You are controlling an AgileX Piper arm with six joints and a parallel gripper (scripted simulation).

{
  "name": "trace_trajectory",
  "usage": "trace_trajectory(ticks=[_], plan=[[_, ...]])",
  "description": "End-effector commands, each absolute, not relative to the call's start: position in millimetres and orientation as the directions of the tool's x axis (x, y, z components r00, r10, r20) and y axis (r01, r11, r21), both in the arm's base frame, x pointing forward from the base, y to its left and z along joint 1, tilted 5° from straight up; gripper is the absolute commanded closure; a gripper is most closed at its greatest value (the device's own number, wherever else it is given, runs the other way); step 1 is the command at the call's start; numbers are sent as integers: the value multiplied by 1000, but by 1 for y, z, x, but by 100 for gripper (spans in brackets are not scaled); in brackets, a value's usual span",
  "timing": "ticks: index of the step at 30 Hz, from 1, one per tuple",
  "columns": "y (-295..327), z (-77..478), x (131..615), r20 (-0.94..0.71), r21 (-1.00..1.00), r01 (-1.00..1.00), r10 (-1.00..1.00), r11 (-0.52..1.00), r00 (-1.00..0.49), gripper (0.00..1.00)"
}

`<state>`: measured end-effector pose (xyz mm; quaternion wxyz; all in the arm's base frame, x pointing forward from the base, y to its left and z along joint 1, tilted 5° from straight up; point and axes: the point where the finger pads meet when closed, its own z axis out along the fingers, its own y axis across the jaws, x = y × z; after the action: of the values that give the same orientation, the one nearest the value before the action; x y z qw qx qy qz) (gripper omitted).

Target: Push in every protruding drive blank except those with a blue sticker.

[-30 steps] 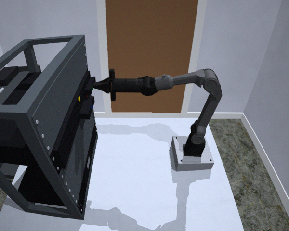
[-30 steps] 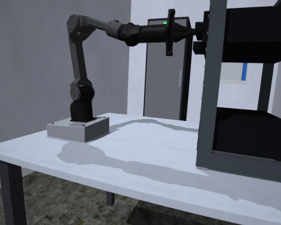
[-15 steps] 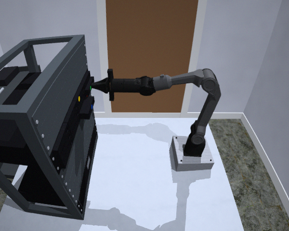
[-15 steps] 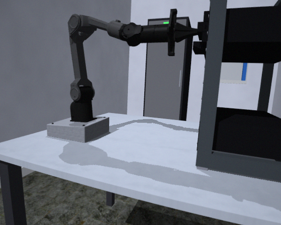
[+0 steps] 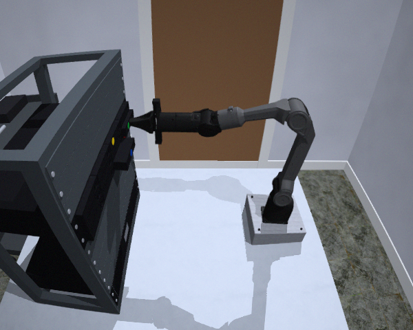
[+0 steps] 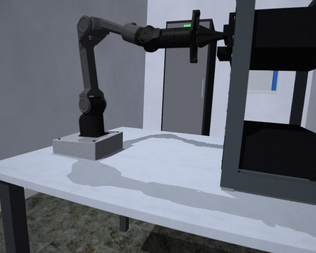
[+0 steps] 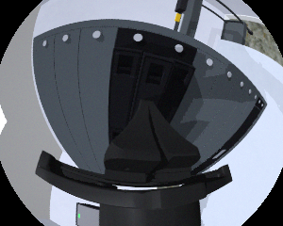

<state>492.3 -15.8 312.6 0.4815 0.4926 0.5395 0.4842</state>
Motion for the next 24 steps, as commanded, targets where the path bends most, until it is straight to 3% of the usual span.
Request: trace_trajectory(ticks=[1, 24], plan=[[-15, 310, 495, -42, 997, 69, 998, 46, -52, 100], [-15, 309, 500, -42, 997, 69, 998, 46, -52, 100]])
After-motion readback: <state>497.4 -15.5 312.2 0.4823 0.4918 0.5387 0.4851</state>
